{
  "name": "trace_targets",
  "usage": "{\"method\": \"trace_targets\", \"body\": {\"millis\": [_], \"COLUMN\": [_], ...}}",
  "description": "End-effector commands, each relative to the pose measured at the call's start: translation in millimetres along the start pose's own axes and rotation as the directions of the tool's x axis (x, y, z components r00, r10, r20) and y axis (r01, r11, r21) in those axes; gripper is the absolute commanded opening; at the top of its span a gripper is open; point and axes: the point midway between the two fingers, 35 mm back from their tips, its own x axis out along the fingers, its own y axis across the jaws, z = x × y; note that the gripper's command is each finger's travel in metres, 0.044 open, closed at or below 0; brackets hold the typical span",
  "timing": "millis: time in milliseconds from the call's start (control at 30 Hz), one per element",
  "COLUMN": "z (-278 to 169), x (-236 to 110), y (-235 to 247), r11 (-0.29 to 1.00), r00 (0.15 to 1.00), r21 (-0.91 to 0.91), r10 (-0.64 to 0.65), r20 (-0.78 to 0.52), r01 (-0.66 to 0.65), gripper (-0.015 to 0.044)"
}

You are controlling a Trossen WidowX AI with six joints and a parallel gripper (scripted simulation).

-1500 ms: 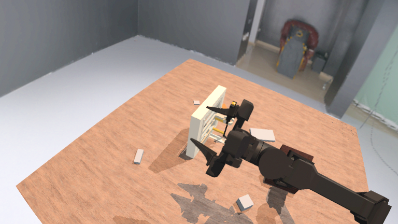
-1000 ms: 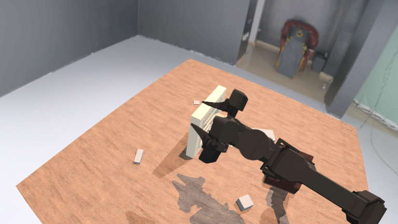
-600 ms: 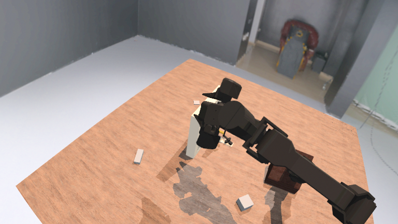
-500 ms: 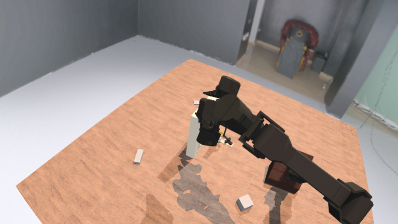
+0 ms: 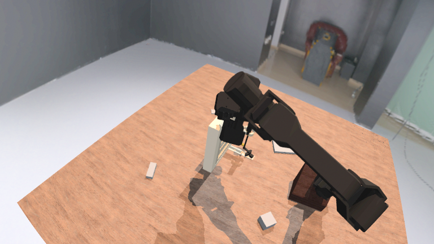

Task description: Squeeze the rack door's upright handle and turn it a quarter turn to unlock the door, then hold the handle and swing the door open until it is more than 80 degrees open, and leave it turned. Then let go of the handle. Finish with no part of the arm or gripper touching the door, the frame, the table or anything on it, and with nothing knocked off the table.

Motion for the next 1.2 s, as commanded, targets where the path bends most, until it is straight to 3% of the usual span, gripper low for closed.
{"method": "trace_targets", "body": {"millis": [0,600,1167], "z": [-10.2,-57.8,-97.9], "x": [9.7,38.7,50.6], "y": [-7.5,-32.3,-51.0], "r11": [0.999,0.951,0.813], "r00": [0.996,0.903,0.744], "r21": [0.008,0.146,0.362], "r10": [0.051,0.304,0.571], "r20": [-0.072,-0.302,-0.348], "r01": [-0.05,-0.272,-0.455], "gripper": [0.0293,0.0293,0.0293]}}
